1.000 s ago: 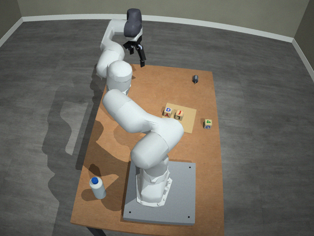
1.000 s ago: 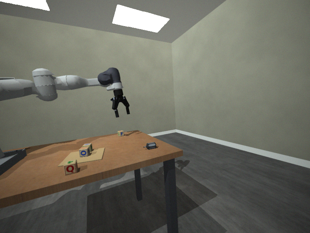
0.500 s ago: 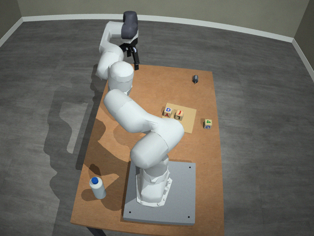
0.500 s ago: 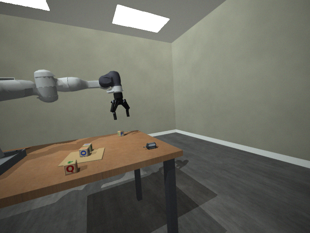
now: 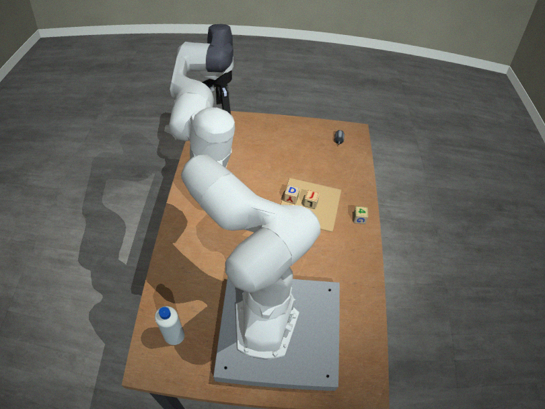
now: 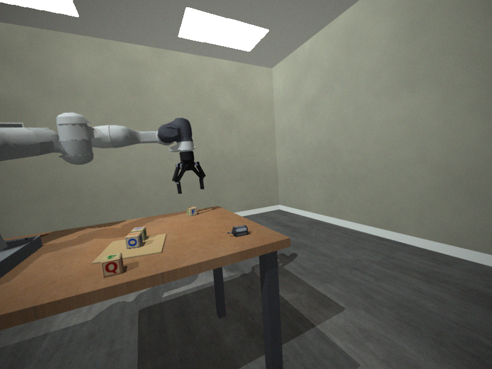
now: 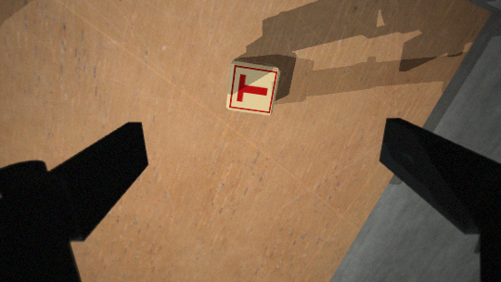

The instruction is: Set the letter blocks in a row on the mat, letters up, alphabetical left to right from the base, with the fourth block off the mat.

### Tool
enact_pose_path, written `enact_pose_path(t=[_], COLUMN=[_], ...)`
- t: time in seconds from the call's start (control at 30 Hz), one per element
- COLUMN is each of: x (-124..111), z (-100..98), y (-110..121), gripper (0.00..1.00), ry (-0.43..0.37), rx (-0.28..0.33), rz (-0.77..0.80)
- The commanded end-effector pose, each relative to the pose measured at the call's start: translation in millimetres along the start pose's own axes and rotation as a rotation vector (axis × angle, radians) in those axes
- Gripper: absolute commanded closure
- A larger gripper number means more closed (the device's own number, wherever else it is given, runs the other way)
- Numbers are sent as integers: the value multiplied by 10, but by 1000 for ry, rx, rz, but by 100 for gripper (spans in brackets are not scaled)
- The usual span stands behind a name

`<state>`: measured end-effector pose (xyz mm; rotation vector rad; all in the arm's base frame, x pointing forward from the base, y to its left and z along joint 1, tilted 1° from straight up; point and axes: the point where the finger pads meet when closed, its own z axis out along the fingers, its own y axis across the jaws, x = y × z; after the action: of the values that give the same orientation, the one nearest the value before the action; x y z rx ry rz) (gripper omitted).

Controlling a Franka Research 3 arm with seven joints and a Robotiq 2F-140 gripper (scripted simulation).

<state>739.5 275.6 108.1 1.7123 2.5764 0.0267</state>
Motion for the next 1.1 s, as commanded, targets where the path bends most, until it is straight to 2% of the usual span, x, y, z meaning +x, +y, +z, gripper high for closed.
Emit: enact_pose_path(t=[0.0,0.27,0.3,1.07], x=[88,144,144,144], z=[72,119,119,119], y=[-17,-25,-25,-25], gripper=[0,0,45,45], ry=[12,16,16,16], rx=[29,37,37,37], rz=[136,164,164,164])
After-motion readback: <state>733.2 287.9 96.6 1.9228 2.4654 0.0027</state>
